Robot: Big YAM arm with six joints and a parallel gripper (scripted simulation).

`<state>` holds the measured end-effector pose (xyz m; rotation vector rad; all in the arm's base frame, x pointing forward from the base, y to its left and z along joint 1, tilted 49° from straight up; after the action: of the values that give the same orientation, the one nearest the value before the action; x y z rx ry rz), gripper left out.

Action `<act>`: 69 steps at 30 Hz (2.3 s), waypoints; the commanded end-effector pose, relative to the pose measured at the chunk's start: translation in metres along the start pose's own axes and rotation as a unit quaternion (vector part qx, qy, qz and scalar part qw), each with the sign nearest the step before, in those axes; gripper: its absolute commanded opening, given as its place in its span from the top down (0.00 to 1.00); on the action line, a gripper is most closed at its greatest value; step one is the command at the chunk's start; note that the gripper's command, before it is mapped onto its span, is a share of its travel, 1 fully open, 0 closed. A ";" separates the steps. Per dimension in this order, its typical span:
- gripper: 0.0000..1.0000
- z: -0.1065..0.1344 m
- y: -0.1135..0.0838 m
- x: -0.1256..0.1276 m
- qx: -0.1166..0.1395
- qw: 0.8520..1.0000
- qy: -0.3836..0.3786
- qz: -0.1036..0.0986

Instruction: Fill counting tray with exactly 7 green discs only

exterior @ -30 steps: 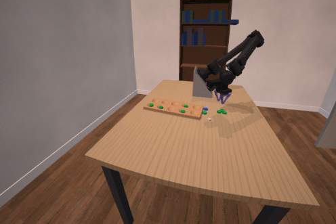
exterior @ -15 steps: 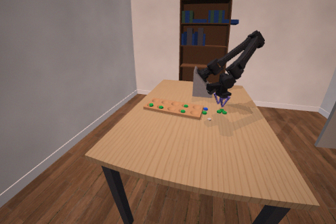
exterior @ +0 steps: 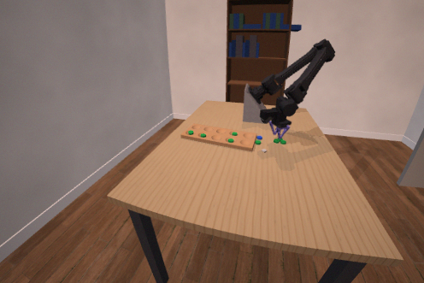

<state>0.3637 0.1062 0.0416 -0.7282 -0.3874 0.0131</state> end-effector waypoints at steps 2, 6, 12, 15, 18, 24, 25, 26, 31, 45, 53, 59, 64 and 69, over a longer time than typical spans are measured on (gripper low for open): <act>0.56 -0.002 0.009 0.002 -0.002 1.000 0.007 0.001; 0.56 -0.002 0.012 -0.001 -0.001 1.000 0.009 0.003; 0.56 -0.002 0.019 -0.001 -0.001 1.000 0.009 0.003; 0.56 -0.001 0.020 0.003 -0.001 1.000 0.006 0.000; 0.56 -0.002 0.022 0.001 -0.001 1.000 0.008 0.000; 0.56 -0.001 0.025 0.003 -0.001 1.000 0.006 0.000; 0.56 -0.001 0.025 0.002 -0.001 1.000 0.007 0.000; 0.56 -0.001 0.026 0.001 -0.001 1.000 0.007 0.001; 0.56 -0.002 0.026 0.002 -0.001 1.000 0.008 0.000; 0.56 -0.002 0.027 0.000 -0.001 1.000 0.009 0.001; 0.56 -0.002 0.027 0.000 -0.001 1.000 0.009 0.001; 0.56 -0.002 0.028 0.002 -0.001 1.000 0.008 0.000; 0.56 -0.002 0.028 0.001 -0.001 1.000 0.008 0.000; 1.00 -0.002 0.028 0.000 -0.001 1.000 0.009 0.000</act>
<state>0.3683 0.1244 0.0267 -0.7264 -0.3803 0.0035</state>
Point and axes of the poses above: the point where the finger pads meet when closed, its own y axis out along the fingers, its own x axis across the jaws, z = x × y, the point moved 1 cm from there along -y, back along the fingers, and after that the axes turned 3 degrees about y, right-handed, at the moved point
